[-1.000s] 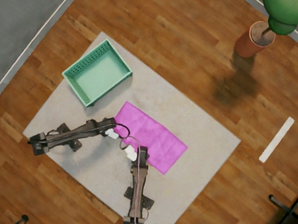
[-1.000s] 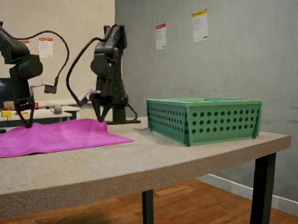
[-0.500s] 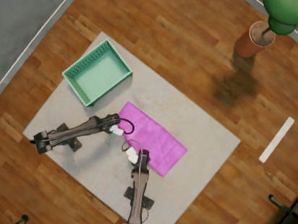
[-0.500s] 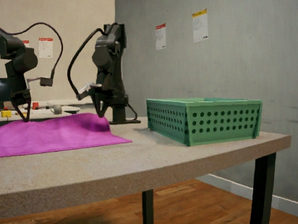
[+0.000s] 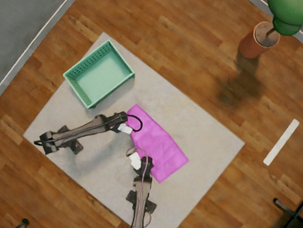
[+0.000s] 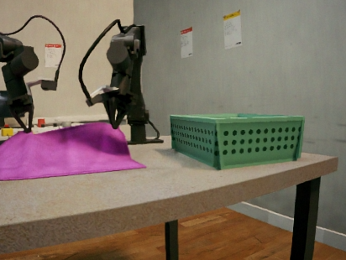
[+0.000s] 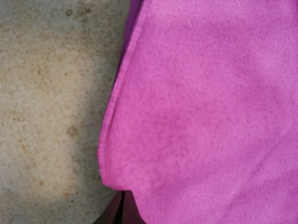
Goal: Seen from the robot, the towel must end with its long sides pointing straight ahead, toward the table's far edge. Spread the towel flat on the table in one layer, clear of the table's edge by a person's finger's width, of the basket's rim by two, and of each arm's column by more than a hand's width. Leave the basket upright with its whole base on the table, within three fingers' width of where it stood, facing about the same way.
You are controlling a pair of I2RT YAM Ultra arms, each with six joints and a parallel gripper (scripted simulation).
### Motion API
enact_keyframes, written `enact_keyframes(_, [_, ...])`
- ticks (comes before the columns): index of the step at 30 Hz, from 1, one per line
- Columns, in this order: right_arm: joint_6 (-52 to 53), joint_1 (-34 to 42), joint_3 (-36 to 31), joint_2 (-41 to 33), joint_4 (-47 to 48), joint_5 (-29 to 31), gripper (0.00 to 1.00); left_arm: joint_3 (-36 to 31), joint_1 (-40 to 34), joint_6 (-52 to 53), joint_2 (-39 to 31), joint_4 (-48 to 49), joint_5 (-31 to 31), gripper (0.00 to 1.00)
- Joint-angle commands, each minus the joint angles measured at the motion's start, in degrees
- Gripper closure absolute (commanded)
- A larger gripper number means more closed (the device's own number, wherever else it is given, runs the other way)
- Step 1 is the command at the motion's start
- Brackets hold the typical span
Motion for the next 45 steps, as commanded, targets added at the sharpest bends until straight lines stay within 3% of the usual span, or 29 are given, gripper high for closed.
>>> enact_keyframes(1, [3.2, -0.8, 1.8, -3.4, -1.6, -1.4, 1.00, 5.4, 0.8, -3.2, 2.3, -1.7, 1.1, 1.00])
enact_keyframes(6, [4.9, -0.8, 2.2, -4.5, -2.2, -1.4, 1.00, 9.3, 0.6, -4.7, 4.4, -2.9, 1.1, 1.00])
enact_keyframes(10, [8.2, -0.6, 3.0, -6.5, -3.1, -1.6, 1.00, 16.1, 0.2, -8.0, 7.8, -4.1, 1.0, 1.00])
enact_keyframes(14, [8.4, -0.5, 3.2, -6.4, -3.2, -1.4, 1.00, 17.1, 0.2, -8.1, 8.4, -5.0, 0.7, 1.00])
enact_keyframes(27, [17.8, 0.9, 6.8, -9.5, -5.2, -0.1, 1.00, 38.1, -1.5, -16.8, 19.0, -10.0, -0.7, 1.00])
enact_keyframes(31, [18.0, 1.1, 7.1, -9.3, -5.3, 0.0, 1.00, 40.3, -0.8, -16.8, 20.1, -11.6, -0.8, 1.00])
enact_keyframes(38, [23.7, 1.9, 10.0, -10.0, -6.1, 0.8, 1.00, 53.8, -2.5, -22.0, 26.8, -14.0, -1.3, 1.00])
enact_keyframes(45, [27.5, 2.6, 12.4, -9.8, -6.5, 1.5, 1.00, 59.7, -3.1, -25.3, 29.8, -12.4, -1.4, 1.00])
